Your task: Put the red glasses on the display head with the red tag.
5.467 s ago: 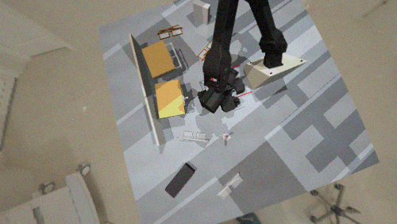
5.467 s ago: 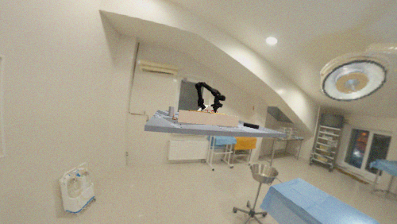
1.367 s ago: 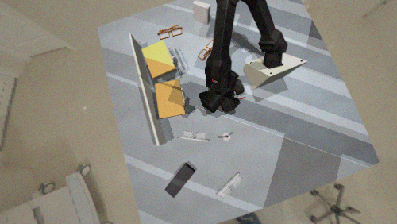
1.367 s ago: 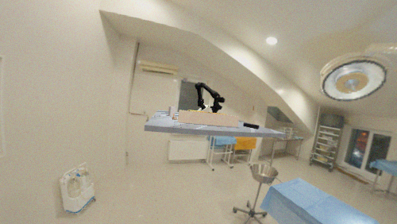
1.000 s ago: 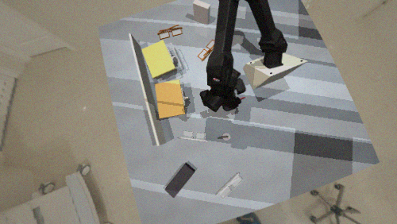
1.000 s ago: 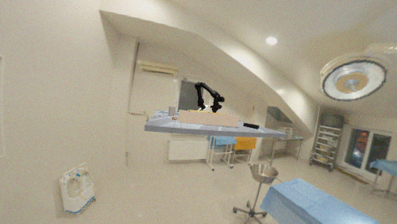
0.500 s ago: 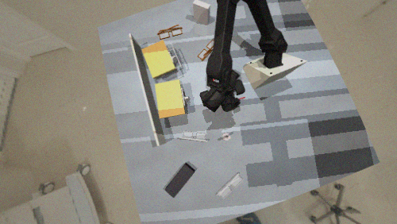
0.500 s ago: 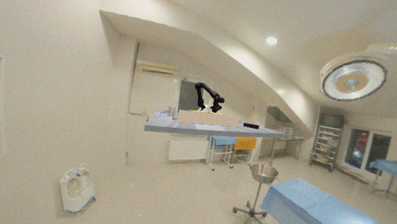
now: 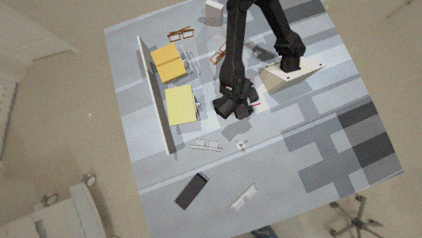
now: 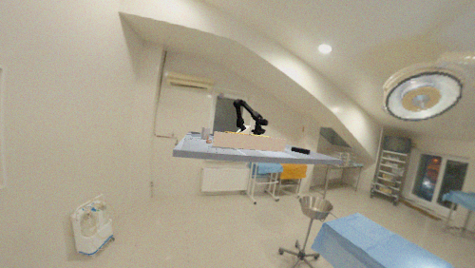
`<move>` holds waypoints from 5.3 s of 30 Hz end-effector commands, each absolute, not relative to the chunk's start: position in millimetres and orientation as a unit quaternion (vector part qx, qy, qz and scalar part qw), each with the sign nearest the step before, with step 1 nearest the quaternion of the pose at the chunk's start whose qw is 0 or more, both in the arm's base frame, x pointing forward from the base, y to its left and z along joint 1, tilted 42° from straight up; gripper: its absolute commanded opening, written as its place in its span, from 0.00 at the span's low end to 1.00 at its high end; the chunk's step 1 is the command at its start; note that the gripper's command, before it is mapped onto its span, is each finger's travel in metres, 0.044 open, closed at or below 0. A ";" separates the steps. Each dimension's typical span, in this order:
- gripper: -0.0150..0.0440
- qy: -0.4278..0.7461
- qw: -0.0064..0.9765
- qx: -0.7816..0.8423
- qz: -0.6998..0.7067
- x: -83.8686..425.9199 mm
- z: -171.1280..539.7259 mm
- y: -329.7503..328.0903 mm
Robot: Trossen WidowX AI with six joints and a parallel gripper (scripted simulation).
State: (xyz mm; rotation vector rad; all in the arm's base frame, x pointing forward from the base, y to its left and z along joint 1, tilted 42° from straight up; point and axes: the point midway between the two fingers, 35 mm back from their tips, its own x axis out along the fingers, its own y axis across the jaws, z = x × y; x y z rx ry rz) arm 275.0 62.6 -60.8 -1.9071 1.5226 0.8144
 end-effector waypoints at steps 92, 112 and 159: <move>0.25 0.162 -0.461 -0.720 0.492 183.1 -38.8 232.2; 0.25 -0.036 -0.785 -0.465 0.407 116.4 -60.7 275.5; 0.25 0.059 -0.646 -0.622 0.438 133.5 -51.8 262.9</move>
